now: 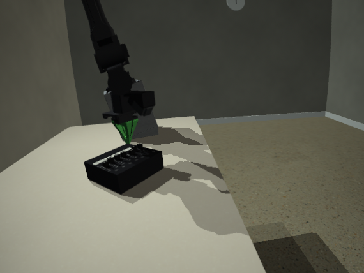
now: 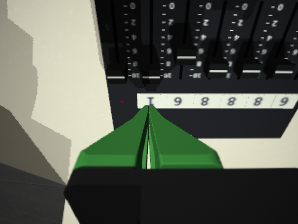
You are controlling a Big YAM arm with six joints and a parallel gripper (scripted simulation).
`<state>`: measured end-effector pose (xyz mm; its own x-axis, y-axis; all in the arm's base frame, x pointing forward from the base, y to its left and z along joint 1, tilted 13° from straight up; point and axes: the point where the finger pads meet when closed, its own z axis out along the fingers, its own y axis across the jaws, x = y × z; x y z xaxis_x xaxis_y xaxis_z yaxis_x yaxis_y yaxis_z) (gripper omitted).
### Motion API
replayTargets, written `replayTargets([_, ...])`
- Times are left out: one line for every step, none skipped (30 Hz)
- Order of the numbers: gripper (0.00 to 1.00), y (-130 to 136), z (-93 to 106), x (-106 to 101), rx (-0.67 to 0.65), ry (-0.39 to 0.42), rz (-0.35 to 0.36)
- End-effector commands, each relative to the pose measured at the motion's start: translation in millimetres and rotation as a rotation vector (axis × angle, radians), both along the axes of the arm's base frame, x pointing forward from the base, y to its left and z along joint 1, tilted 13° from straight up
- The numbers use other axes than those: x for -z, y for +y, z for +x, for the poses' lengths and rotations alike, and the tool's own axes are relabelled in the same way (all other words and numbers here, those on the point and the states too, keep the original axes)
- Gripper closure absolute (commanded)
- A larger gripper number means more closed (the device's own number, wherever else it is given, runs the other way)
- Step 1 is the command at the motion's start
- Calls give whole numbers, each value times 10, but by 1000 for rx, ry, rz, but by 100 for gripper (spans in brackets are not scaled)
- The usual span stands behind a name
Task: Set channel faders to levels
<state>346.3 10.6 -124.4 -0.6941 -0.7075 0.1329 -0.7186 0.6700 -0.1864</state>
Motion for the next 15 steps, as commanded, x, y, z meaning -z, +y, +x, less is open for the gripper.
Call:
replayTargets([100,-32,74,-67,-3,-34,3])
replayTargets([100,-40,48,-28,-2,-24,1])
replayTargets([100,-40,48,-28,-2,-24,1])
replayTargets([100,-40,48,-28,-2,-24,1])
replayTargets([100,-19,19,16,-9,-13,0])
replayTargets([100,-27,2,43,-8,-6,-1])
replayTargets([100,-36,2,50,-6,-6,-1])
replayTargets([100,-45,2,58,-4,-6,-1])
replayTargets([100,-51,2,65,-3,-6,-1])
replayTargets([100,-57,3,72,-2,-6,-1])
replayTargets([100,-58,3,79,-2,-6,-1])
replayTargets([100,-54,3,86,-3,-6,-1])
replayTargets([100,-49,3,93,-5,-6,-1])
replayTargets([100,-45,23,74,-6,-13,0])
replayTargets([100,-48,35,65,-5,-18,0])
